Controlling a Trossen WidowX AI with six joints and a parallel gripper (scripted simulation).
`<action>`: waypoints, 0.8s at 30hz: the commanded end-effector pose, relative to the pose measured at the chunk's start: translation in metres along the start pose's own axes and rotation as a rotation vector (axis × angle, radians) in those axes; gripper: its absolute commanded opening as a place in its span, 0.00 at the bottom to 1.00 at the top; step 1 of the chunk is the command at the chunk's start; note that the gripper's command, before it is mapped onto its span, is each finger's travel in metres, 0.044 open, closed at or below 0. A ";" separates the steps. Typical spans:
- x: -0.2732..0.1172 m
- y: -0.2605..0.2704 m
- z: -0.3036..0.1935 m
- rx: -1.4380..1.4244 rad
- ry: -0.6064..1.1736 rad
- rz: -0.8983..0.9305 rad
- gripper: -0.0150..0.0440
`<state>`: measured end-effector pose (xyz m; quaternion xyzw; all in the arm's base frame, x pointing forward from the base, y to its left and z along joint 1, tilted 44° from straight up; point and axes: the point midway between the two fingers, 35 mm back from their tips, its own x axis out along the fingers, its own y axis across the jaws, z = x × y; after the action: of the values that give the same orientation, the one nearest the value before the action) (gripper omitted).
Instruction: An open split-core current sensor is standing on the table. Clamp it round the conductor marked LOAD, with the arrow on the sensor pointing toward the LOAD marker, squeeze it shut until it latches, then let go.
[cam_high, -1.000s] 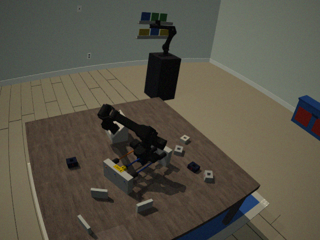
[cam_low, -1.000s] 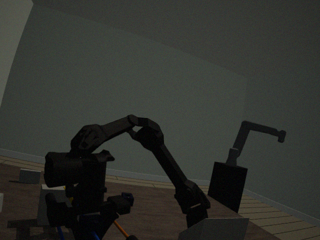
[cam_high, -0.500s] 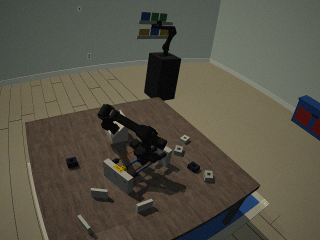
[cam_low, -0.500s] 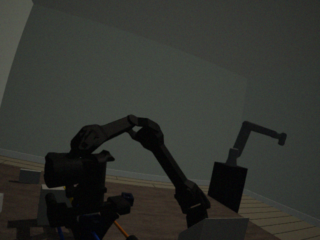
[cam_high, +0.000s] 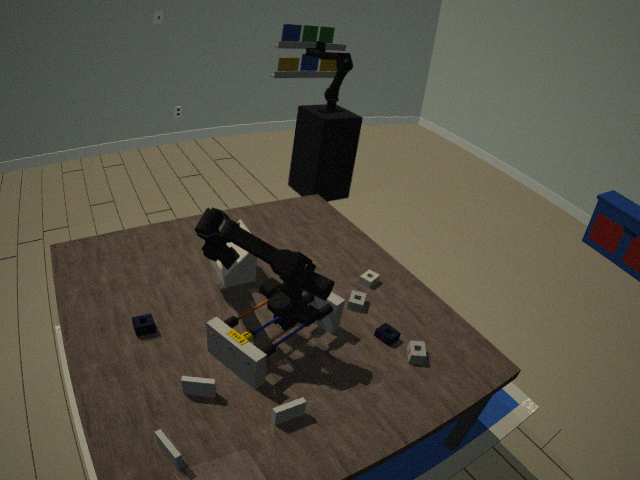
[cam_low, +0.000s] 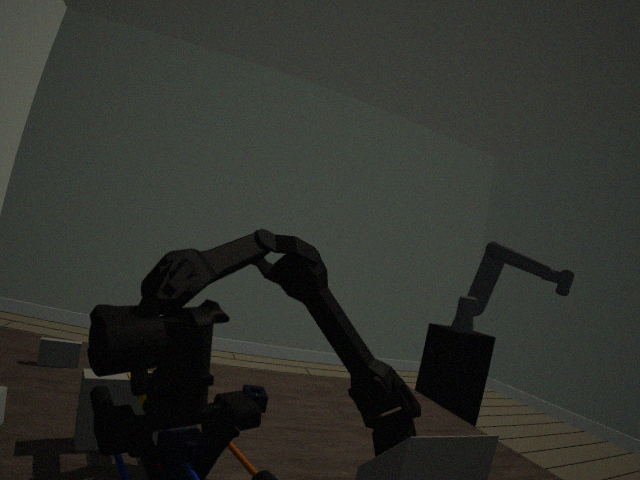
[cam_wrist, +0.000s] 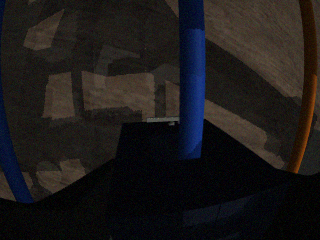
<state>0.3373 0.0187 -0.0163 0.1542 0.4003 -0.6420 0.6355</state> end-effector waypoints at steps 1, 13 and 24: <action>0.000 0.000 0.000 0.000 0.000 -0.001 0.84; 0.000 0.000 0.000 0.000 0.000 -0.001 1.00; -0.106 -0.044 0.000 0.018 -0.013 0.357 1.00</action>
<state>0.3222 0.0723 0.0525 0.2054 0.3685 -0.5535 0.7181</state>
